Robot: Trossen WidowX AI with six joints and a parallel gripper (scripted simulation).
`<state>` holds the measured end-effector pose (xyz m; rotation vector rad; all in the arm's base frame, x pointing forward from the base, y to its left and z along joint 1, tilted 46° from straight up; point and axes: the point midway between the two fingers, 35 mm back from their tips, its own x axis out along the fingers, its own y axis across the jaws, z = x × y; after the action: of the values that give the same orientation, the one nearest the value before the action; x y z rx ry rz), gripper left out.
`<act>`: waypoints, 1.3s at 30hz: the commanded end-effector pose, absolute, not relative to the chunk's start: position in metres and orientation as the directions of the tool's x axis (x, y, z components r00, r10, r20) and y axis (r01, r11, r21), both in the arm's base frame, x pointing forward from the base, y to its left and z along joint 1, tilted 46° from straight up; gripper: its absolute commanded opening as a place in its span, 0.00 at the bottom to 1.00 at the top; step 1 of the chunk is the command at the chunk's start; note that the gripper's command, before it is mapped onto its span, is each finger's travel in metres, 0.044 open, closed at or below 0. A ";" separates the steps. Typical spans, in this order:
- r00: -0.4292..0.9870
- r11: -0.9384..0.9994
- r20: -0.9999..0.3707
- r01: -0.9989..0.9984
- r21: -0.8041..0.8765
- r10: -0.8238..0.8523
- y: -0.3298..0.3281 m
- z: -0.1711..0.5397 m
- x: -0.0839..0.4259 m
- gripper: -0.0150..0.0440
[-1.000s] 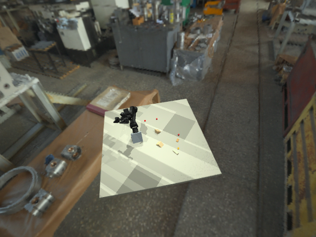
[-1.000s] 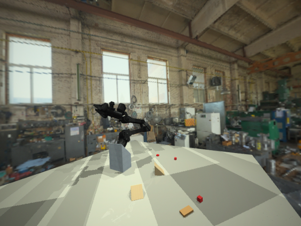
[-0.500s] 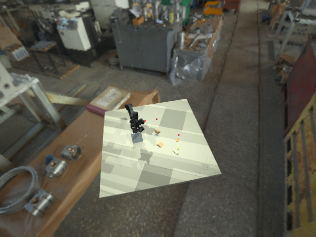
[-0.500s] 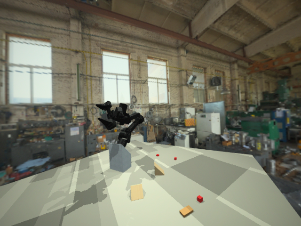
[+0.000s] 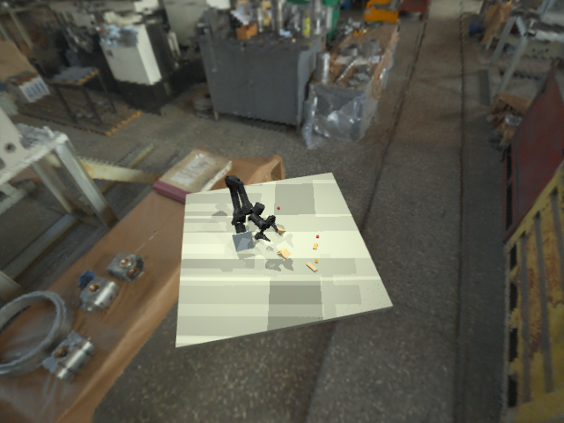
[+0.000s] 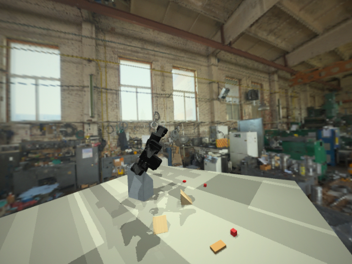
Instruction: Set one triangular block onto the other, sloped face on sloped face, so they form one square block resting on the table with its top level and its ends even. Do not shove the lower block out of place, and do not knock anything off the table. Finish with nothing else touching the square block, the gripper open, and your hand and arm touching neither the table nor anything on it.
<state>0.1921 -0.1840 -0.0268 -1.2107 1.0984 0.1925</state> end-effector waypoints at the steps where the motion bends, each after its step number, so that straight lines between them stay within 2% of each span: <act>1: 0.538 0.019 -0.829 -0.837 -0.546 -0.151 -0.114 -0.060 0.209 1.00; 6: 0.495 -0.370 -0.866 -0.792 -0.485 0.075 -0.052 -0.083 0.209 1.00; 9: 0.467 -0.485 -0.873 -0.736 -0.473 0.144 -0.033 -0.090 0.204 1.00; 21: 0.466 -0.487 -0.873 -0.734 -0.473 0.145 -0.033 -0.091 0.206 1.00; 39: 0.462 -0.478 -0.874 -0.740 -0.473 0.149 -0.025 -0.142 0.239 1.00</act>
<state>0.2337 -0.0264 -0.1319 -1.7593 0.5027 1.1720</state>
